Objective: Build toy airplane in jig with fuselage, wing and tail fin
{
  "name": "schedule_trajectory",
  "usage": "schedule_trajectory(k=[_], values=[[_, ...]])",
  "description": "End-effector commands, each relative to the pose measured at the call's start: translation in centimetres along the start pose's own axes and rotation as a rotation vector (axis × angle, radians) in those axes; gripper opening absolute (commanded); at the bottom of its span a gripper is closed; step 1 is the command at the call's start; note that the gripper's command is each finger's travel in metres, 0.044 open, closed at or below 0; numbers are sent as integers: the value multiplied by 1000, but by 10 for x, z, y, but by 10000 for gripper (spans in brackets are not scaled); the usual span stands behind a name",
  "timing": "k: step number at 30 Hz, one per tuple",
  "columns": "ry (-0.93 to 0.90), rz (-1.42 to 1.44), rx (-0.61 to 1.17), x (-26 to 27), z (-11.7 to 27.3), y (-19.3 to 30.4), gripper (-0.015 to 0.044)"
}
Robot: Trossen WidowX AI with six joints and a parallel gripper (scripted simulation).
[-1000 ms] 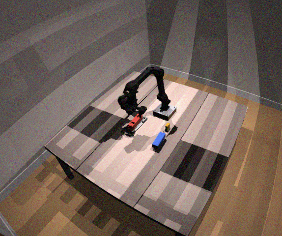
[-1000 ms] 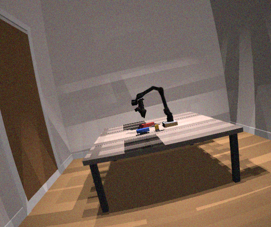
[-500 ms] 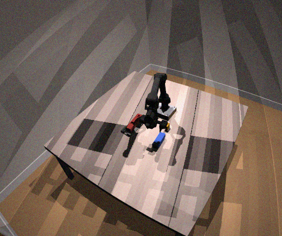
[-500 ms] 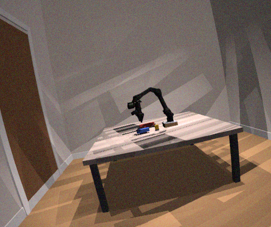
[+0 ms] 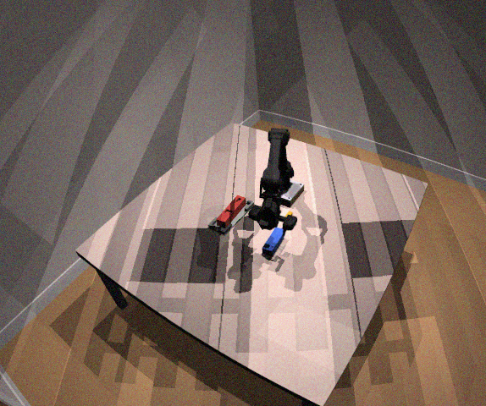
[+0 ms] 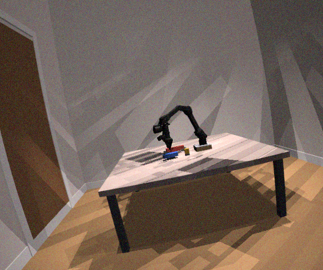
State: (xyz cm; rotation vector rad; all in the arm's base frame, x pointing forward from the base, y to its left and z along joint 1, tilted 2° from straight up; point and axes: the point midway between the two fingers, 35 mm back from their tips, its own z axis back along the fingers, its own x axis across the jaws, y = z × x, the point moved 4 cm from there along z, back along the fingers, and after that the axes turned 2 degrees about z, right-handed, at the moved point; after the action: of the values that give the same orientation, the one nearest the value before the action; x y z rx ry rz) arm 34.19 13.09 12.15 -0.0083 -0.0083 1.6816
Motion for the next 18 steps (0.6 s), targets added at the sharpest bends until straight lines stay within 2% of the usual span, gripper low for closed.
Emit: schedule_trajectory(k=[1, 5, 18], values=[[1, -6, 11, 1, -10, 2, 440], [1, -6, 11, 1, -23, 2, 440], [1, -6, 11, 1, -34, 2, 440]])
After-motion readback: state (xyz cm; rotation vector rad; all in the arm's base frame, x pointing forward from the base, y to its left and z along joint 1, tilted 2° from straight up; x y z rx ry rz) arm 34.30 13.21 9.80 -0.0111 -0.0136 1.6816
